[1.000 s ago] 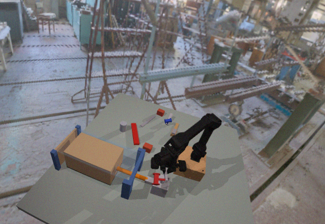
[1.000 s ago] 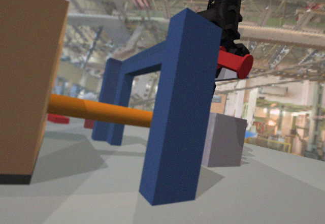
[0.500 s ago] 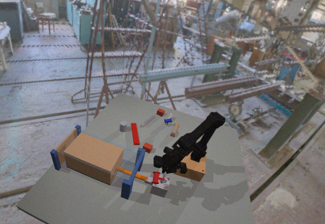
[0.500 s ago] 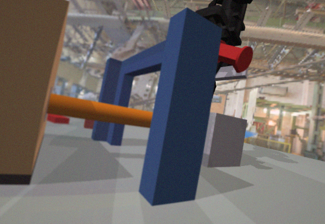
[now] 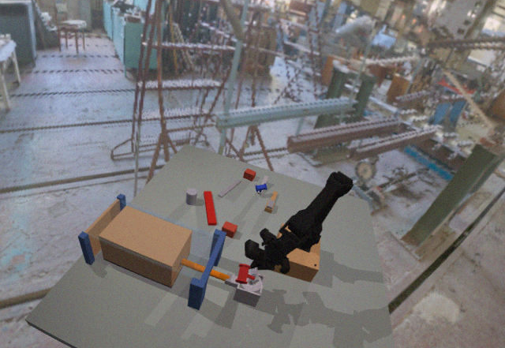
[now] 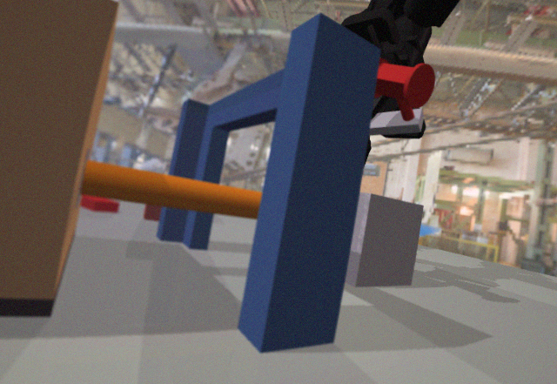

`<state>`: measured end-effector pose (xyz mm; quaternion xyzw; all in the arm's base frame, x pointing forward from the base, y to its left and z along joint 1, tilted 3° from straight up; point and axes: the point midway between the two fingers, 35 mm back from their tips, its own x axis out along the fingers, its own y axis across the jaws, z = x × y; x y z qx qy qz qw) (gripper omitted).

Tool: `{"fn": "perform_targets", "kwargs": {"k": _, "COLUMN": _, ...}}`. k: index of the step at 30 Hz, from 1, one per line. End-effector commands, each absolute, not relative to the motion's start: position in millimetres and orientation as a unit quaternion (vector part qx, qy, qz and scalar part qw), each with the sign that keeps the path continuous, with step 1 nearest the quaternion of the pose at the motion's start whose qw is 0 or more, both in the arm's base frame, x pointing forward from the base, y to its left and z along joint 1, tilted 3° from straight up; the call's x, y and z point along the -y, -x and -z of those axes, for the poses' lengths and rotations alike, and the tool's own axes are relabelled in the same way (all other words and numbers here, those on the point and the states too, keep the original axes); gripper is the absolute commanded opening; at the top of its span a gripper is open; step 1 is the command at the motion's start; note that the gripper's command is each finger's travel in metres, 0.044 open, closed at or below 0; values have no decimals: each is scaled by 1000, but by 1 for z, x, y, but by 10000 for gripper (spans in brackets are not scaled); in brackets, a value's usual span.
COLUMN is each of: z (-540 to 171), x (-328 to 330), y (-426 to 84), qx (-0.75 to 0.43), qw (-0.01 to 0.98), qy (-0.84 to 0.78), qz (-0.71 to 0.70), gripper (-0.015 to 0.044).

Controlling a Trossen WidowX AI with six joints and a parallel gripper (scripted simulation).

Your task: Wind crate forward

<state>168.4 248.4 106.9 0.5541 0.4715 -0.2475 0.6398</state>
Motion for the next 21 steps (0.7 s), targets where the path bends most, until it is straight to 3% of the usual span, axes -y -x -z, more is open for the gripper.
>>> {"fn": "perform_targets", "kwargs": {"k": 1, "z": -109, "x": -248, "y": -169, "qx": -449, "qw": 647, "qy": -575, "qz": 224, "gripper": 0}}
{"fn": "perform_targets", "kwargs": {"k": 21, "z": -109, "x": -248, "y": -169, "qx": -344, "qw": 677, "qy": -641, "qz": 115, "gripper": 0}}
